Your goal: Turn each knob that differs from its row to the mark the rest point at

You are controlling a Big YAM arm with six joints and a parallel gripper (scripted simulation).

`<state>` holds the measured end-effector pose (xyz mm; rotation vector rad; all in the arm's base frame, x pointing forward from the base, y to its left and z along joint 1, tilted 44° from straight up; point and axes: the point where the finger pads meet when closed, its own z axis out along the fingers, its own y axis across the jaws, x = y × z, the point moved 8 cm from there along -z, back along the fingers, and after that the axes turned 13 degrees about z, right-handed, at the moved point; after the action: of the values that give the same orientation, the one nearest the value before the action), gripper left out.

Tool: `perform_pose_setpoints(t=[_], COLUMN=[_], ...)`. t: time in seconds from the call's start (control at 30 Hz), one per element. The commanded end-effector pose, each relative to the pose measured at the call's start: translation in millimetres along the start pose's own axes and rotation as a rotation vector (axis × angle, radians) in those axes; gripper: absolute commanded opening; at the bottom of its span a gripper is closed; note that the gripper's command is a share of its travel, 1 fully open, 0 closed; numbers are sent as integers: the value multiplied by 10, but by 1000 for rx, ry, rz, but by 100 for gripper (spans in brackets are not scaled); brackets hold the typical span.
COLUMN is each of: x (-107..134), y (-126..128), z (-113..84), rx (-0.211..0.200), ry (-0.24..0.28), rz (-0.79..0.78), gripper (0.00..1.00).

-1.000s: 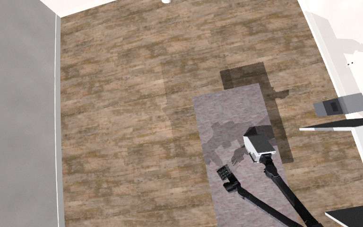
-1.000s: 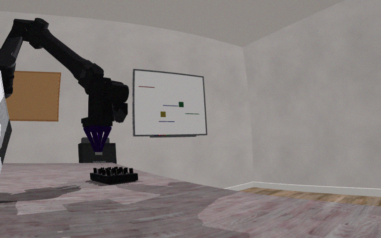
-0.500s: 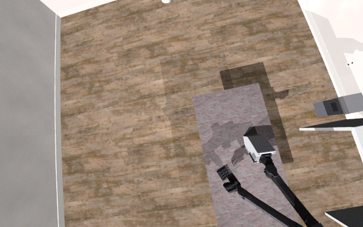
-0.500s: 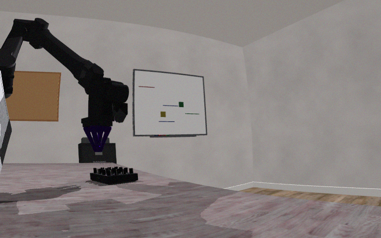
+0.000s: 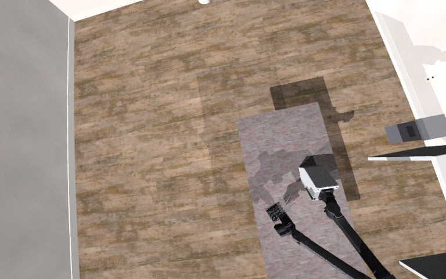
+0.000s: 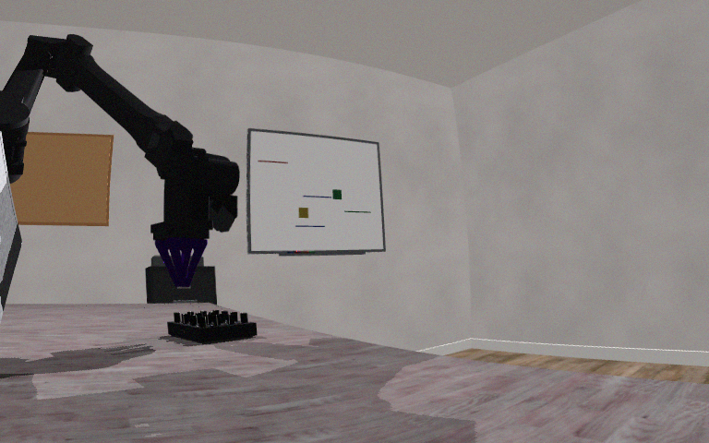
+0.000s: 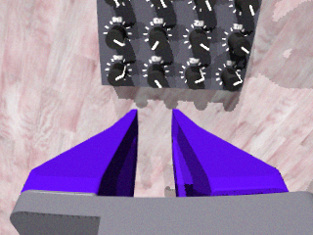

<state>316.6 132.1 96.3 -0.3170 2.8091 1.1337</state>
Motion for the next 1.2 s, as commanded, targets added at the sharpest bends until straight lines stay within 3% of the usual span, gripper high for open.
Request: perform_pose_setpoints(t=[0.0,1.17], x=[-74,-39], y=[43,21], z=[24,376], rx=[-1,-1], ry=[-11,-4], rz=[-12,-5], gripper=[19,19])
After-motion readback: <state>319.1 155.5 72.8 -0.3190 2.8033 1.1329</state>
